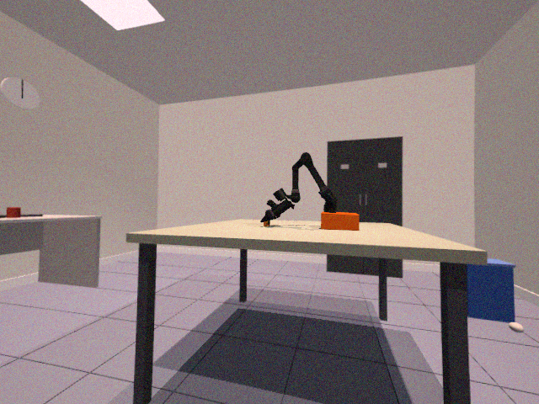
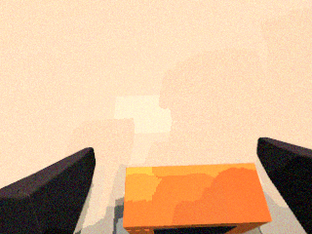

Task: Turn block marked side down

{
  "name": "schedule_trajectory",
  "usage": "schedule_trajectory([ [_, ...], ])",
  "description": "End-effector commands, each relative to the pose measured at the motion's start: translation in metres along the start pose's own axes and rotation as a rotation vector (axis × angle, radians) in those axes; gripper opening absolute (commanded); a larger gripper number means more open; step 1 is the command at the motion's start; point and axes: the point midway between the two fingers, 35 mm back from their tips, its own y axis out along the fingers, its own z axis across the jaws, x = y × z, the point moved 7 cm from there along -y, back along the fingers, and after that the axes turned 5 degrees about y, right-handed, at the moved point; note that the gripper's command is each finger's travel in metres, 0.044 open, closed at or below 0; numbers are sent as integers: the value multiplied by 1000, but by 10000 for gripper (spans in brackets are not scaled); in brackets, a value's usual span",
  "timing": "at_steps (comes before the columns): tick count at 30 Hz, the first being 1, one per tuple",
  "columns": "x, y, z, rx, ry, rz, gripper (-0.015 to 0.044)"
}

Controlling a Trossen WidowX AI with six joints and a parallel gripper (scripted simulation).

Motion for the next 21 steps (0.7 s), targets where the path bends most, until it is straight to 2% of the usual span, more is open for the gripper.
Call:
schedule_trajectory([
  [1,41,-30,1,-15,18,230,440],
  [6,57,-60,-1,-28,27,349,440],
  [21,61,-58,-1,-30,26,373,440],
])
